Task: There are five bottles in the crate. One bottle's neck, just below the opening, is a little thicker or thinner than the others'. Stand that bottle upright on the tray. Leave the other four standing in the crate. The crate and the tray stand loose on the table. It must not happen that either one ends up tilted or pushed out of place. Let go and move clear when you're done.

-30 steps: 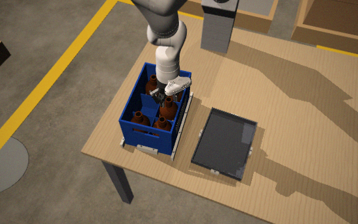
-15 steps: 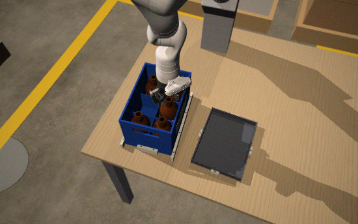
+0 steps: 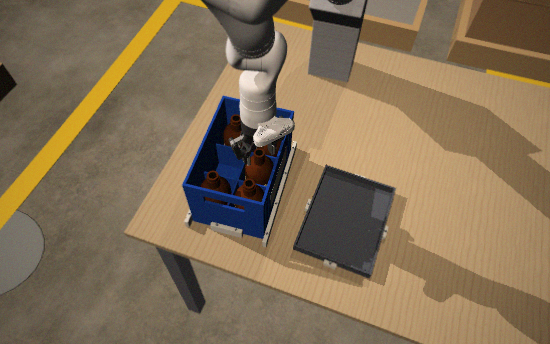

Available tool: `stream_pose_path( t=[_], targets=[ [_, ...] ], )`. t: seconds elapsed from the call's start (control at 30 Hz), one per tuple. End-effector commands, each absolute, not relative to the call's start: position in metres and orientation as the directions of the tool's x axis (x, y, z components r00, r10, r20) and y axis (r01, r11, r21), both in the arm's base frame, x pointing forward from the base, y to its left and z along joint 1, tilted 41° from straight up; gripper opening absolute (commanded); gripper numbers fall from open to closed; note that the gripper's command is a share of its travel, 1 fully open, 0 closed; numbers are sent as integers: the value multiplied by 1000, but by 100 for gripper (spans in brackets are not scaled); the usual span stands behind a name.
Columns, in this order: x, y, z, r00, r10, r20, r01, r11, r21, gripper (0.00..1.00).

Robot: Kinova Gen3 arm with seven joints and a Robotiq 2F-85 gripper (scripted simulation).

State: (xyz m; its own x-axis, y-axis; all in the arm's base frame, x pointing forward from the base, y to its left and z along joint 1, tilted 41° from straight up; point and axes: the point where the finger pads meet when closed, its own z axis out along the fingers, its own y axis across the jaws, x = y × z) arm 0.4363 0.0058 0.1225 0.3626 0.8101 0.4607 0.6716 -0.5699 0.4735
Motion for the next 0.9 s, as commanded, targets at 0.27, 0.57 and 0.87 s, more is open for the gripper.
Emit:
stream_pose_path(
  t=[0.27,0.57,0.87],
  targets=[
    [428,4,134,362,810,461,670,-570,475,64],
    [406,-1,159,362,810,461,670,-570,475,64],
    [393,-4,174,362,810,462,670,-570,475,64]
  ],
)
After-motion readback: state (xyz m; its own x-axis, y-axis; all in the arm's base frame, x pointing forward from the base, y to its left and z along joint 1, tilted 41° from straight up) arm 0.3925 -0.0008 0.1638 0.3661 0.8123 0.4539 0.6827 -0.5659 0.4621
